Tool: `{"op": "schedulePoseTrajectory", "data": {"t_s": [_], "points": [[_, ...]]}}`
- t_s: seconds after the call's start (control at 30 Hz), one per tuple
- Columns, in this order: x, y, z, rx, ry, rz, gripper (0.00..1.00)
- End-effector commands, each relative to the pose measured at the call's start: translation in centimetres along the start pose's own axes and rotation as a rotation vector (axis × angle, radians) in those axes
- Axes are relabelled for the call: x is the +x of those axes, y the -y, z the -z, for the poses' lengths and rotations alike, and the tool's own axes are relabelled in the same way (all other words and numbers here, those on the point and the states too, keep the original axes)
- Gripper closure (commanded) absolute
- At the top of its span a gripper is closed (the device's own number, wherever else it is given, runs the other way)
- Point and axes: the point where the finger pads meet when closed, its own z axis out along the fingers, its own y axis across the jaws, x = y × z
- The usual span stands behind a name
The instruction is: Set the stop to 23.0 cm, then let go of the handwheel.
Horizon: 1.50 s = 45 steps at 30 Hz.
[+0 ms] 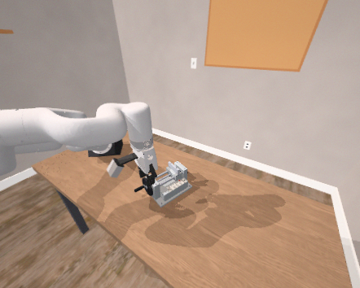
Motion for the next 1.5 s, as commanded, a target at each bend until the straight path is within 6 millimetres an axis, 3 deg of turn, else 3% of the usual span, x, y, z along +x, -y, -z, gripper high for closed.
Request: {"op": "schedulePoseTrajectory", "data": {"t_s": [0.0,0.1,1.47], "points": [[-0.14,0.24,-2.25,0.0,0.001,0.0,0.43],[-0.14,0.24,-3.2,0.0,0.001,0.0,0.43],[-0.14,0.24,-3.2,0.0,0.001,0.0,0.43]]}}
